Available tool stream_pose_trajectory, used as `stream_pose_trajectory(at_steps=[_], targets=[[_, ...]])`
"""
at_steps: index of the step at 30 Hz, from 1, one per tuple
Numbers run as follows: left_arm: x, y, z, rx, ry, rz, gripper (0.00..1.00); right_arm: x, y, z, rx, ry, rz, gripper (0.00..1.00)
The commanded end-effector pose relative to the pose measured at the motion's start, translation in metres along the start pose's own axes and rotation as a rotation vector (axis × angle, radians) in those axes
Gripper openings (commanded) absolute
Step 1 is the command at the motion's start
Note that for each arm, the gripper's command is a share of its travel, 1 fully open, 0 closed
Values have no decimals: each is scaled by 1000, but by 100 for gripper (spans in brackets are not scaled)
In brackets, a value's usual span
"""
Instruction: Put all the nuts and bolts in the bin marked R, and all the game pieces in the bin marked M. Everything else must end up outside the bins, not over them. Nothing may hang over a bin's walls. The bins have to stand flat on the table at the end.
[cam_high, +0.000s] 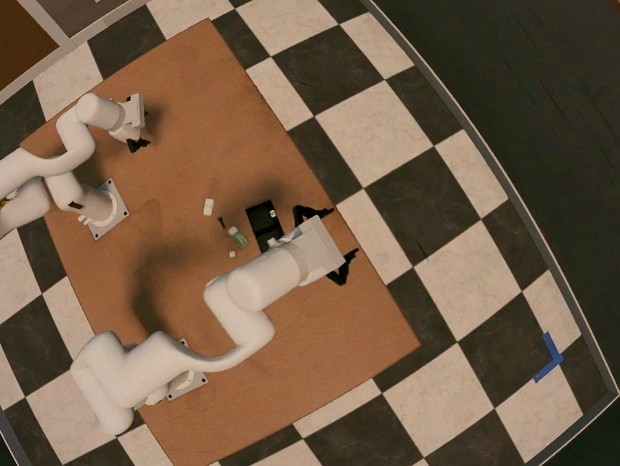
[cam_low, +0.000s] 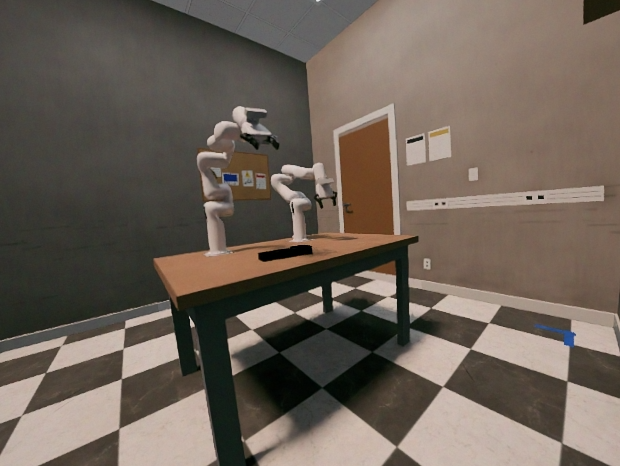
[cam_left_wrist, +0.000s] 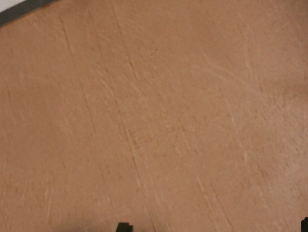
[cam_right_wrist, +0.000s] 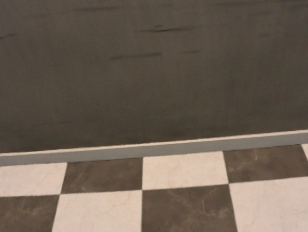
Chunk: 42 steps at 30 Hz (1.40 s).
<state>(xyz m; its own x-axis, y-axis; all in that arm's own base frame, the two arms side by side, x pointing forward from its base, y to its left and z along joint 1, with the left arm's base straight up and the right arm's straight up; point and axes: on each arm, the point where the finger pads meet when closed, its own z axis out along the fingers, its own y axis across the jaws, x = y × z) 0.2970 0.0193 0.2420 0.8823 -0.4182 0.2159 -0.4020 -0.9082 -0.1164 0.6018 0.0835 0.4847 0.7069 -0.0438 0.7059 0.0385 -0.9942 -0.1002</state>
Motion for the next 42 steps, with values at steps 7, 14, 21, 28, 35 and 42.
stream_pose_trajectory(at_steps=[7, 14, 21, 28, 35, 42], targets=[[1, -1, -1, 2, 3, 0, 100, 6, -1, -57, -5, -38, -17, 100], [1, -1, -1, 2, 3, 0, 100, 5, -1, -87, -8, -60, -26, 100], [1, -1, -1, 2, 3, 0, 100, 0, 0, -129, -11, -92, -38, 100], [1, -1, -1, 2, 3, 0, 100, -6, 1, -161, -14, -116, -47, 100], [1, -1, -1, 2, 3, 0, 100, -18, 3, -205, -16, -148, -60, 100], [1, -1, -1, 2, 3, 0, 100, -35, 5, -248, -19, -179, -72, 100]])
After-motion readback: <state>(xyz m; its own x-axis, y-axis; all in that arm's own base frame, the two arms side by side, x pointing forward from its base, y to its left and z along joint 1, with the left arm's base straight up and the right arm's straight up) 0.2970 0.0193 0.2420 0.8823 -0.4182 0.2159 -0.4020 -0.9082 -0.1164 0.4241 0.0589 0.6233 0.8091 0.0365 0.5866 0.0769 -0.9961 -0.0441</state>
